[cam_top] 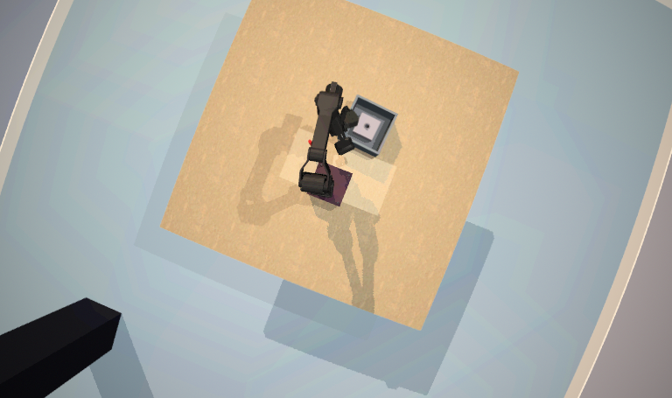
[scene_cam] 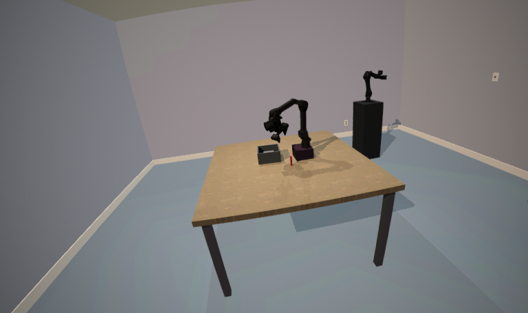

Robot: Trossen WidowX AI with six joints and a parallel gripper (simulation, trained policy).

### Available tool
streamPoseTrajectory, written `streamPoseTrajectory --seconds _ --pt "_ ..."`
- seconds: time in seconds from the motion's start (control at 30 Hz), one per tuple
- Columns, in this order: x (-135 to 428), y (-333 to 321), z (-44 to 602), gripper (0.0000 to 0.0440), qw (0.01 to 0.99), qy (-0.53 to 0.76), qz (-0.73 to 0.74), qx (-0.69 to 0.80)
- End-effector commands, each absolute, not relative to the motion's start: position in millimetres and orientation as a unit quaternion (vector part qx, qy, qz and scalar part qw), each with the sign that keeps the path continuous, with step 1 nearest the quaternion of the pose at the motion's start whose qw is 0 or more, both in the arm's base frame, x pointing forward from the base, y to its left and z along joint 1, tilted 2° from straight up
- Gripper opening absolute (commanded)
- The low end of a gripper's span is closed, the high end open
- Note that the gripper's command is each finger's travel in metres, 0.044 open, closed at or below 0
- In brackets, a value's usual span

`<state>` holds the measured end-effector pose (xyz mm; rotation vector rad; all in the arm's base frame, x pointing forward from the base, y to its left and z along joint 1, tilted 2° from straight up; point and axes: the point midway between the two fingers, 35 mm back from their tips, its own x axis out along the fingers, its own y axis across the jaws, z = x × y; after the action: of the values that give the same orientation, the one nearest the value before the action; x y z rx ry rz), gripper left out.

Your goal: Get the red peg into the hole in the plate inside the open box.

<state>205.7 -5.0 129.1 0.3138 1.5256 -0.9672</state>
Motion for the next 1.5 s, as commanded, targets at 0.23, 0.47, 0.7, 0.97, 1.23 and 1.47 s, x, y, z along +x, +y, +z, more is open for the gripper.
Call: streamPoseTrajectory --seconds 0.23,0.47,0.7,0.97,1.23,1.47 --pt "178 60 101 0.0440 0.591 0.684 -0.408 0.125" --pt "164 87 78 0.0440 0.593 0.690 -0.399 0.118" --pt "161 103 51 0.0440 0.609 0.687 -0.380 0.114" --pt "162 111 15 0.0440 0.634 0.677 -0.357 0.112" --pt "165 114 -20 0.0440 0.657 0.665 -0.334 0.118" --pt "162 112 -41 0.0326 0.657 0.669 -0.327 0.116"
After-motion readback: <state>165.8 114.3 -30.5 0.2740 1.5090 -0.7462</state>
